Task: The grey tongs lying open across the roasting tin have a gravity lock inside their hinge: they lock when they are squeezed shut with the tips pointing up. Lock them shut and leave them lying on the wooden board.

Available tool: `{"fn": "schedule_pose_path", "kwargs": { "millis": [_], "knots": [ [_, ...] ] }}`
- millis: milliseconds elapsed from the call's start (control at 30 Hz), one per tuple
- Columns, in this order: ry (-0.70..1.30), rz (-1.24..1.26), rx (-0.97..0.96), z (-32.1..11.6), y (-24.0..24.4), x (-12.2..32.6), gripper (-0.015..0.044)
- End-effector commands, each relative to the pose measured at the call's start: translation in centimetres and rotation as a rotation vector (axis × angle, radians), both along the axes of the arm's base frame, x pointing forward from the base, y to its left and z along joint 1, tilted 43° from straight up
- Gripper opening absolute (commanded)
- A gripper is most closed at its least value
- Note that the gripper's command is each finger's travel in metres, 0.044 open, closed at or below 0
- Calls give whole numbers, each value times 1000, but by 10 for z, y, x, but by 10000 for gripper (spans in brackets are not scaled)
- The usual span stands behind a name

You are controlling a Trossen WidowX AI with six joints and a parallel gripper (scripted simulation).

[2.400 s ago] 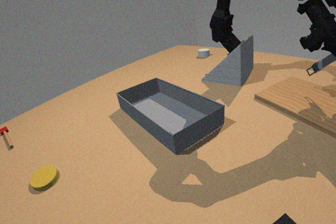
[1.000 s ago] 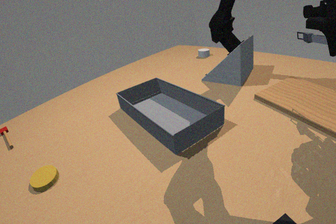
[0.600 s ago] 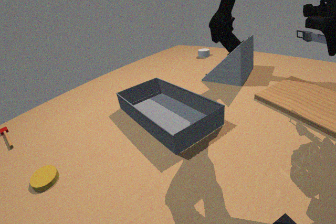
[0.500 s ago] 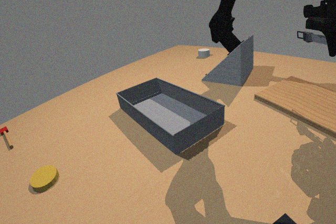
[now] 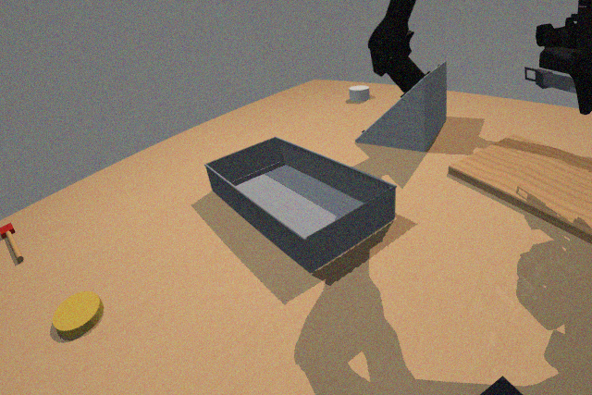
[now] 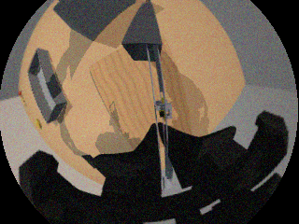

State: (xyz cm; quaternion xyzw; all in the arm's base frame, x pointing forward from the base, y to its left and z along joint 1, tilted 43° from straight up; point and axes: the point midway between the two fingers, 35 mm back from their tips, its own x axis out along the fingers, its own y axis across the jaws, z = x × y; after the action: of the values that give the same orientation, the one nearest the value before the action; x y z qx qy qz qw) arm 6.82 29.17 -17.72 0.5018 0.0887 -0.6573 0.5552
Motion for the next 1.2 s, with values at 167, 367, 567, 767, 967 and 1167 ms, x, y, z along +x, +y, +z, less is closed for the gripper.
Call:
{"fn": "schedule_pose_path", "kwargs": {
  "millis": [167,367,567,767,967,1167],
  "knots": [
    [0,5,-6,-13,-11,3,-150],
    [0,5,-6,-21,-17,4,-150],
    [-1,5,-6,-28,-24,6,-150],
    [-1,5,-6,-36,-31,7,-150],
    [-1,5,-7,-43,-37,8,-150],
    [-1,5,-7,-49,-44,9,-150]
  ]
}}
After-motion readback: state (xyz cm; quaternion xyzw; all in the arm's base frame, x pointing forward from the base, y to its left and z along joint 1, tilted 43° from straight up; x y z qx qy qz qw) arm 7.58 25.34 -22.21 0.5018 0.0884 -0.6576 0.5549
